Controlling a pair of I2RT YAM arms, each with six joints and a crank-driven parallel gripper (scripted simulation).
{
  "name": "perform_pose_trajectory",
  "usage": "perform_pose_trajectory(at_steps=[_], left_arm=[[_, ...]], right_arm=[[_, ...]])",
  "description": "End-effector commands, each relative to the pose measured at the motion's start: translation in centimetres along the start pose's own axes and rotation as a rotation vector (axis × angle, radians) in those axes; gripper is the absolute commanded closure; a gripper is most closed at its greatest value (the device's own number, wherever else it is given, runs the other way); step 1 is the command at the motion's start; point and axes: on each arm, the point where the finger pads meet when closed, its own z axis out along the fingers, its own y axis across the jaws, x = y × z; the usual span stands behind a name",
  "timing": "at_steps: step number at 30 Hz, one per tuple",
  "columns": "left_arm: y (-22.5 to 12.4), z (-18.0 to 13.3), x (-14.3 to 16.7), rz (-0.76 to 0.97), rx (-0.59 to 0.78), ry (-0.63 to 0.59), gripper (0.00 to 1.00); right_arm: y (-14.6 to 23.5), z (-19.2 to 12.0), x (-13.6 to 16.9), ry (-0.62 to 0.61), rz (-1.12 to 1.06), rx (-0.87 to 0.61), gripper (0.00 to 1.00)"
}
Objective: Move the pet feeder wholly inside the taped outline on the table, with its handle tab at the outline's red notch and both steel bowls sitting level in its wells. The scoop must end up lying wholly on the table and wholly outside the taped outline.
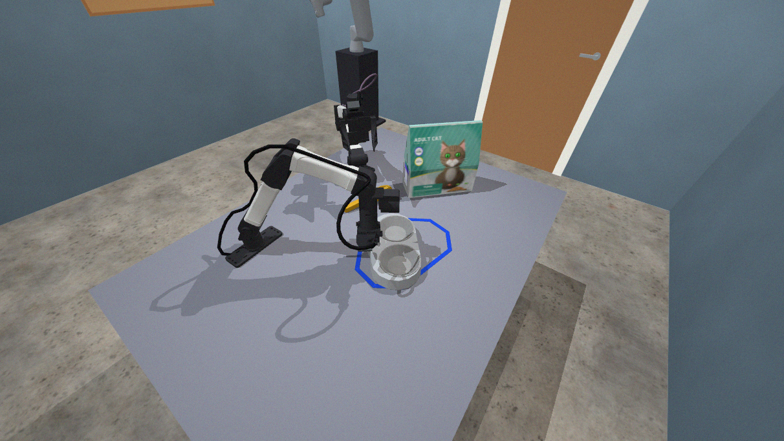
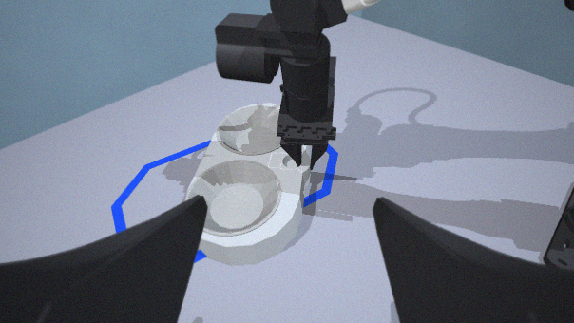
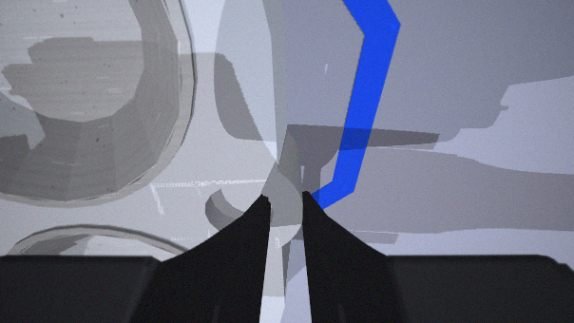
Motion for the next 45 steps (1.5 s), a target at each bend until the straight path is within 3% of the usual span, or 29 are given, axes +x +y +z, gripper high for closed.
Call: perform_pose_trajectory(at_steps=[1,14,16,18,22,30,37,45], left_arm=[[0.1,-0.1,-0.1,0.002,-0.003,-0.003,0.05],[0.1,-0.1,-0.1,0.002,-0.003,-0.003,0.05],[0.1,-0.1,-0.1,0.002,-0.003,-0.003,0.05],[0.1,-0.1,-0.1,0.002,-0.003,-0.003,0.05],[0.1,-0.1,-0.1,0.002,-0.003,-0.003,0.05],[0.1,-0.1,-0.1,0.002,-0.003,-0.003,0.05],[0.1,-0.1,-0.1,0.002,-0.003,-0.003,0.05],[0.1,-0.1,-0.1,0.002,-0.003,-0.003,0.05]], right_arm=[[0.4,0.1,0.5,0.001,0.075,0.028,0.88],[0.4,0.2,0.6,0.0,0.095,0.037,0.88],[0.4,0.3,0.6,0.0,0.095,0.038,0.64],[0.4,0.3,0.6,0.0,0.095,0.038,0.64],[1.0,-3.3,0.0,0.002,0.116,-0.039,0.64],[0.8,-2.8,1.3,0.012,0.091,0.035,0.64],[1.0,-5.8,0.3,0.01,0.089,-0.024,0.61],[0.3,-5.4,0.8,0.036,-0.213,-0.078,0.61]])
